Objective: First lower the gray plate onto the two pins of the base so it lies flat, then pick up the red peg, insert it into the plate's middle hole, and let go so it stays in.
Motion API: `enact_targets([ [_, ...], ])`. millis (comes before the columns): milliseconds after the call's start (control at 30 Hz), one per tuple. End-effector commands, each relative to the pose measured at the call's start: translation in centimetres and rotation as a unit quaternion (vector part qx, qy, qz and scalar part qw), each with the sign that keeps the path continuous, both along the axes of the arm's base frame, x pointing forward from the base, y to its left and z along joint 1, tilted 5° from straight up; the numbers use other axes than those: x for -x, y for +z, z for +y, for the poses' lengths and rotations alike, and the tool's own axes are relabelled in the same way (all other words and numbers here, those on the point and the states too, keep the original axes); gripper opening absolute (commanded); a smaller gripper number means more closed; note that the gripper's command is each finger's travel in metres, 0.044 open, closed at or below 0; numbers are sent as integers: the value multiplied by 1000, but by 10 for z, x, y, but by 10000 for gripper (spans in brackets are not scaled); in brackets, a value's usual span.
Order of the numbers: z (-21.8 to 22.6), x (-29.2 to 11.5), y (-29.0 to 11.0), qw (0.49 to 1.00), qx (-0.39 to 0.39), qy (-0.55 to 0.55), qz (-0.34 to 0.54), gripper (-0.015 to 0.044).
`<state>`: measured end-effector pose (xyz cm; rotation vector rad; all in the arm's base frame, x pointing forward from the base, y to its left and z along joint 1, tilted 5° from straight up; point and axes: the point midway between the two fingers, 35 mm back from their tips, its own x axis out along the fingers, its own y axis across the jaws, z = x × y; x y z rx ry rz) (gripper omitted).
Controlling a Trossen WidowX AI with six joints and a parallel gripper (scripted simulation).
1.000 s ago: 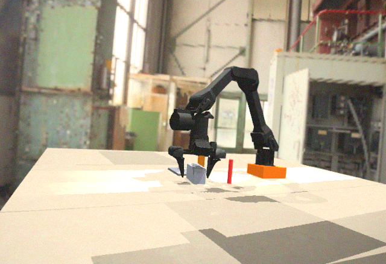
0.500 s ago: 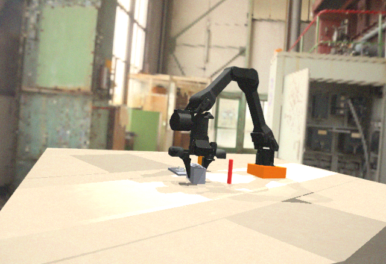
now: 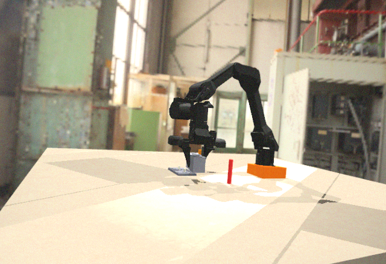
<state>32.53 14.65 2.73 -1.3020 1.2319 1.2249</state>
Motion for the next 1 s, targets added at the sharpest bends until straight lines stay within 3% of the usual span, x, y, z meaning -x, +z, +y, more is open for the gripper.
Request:
enact_targets([
  [0, 1, -1, 11, 1000, -2, 1, 0, 0],
  [967, -2, 8, 99, 1000, -1, 1, 1, 0],
])
